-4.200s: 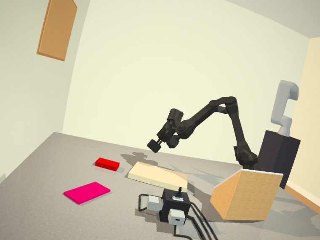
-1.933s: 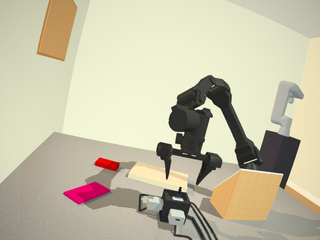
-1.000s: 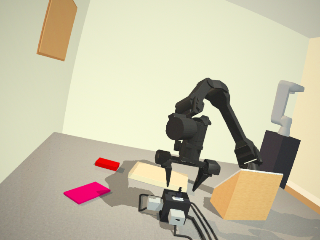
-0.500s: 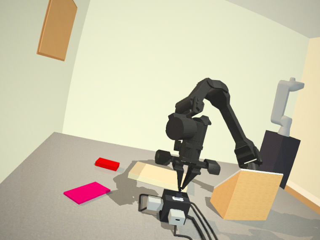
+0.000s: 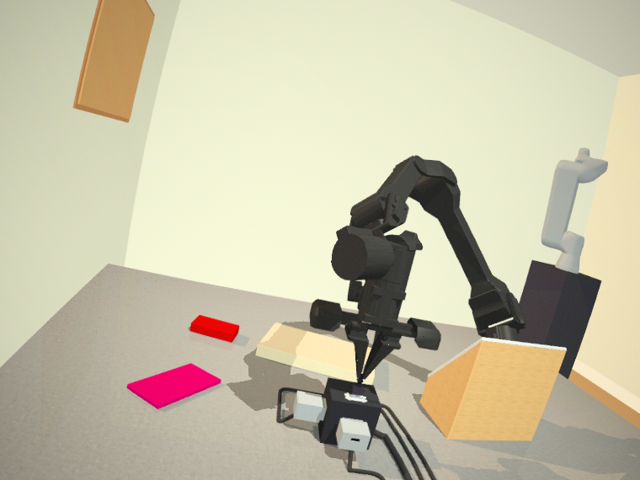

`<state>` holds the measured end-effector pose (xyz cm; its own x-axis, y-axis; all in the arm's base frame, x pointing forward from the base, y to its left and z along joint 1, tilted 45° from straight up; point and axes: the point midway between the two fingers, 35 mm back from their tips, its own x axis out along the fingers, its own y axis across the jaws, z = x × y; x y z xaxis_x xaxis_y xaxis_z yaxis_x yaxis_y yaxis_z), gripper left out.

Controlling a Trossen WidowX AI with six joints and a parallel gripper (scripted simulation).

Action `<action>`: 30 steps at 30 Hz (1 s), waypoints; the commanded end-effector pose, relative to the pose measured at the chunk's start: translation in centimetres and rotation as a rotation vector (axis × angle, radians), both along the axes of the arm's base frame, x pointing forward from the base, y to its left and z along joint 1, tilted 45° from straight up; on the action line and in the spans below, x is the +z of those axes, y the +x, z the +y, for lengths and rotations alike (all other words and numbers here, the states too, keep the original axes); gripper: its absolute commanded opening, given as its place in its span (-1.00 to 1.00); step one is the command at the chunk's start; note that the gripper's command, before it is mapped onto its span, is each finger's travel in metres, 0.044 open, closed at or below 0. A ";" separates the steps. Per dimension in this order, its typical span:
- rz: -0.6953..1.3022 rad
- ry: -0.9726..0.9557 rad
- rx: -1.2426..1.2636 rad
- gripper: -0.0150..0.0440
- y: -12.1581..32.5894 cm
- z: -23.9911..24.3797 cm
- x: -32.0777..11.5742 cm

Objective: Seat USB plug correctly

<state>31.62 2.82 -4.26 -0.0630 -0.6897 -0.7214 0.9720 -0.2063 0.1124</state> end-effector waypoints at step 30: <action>0.000 0.001 0.000 -0.49 0.1 1.4 1.4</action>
<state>31.66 3.88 -3.06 -0.0635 -0.6935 -0.7177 0.9732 -0.2022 0.1093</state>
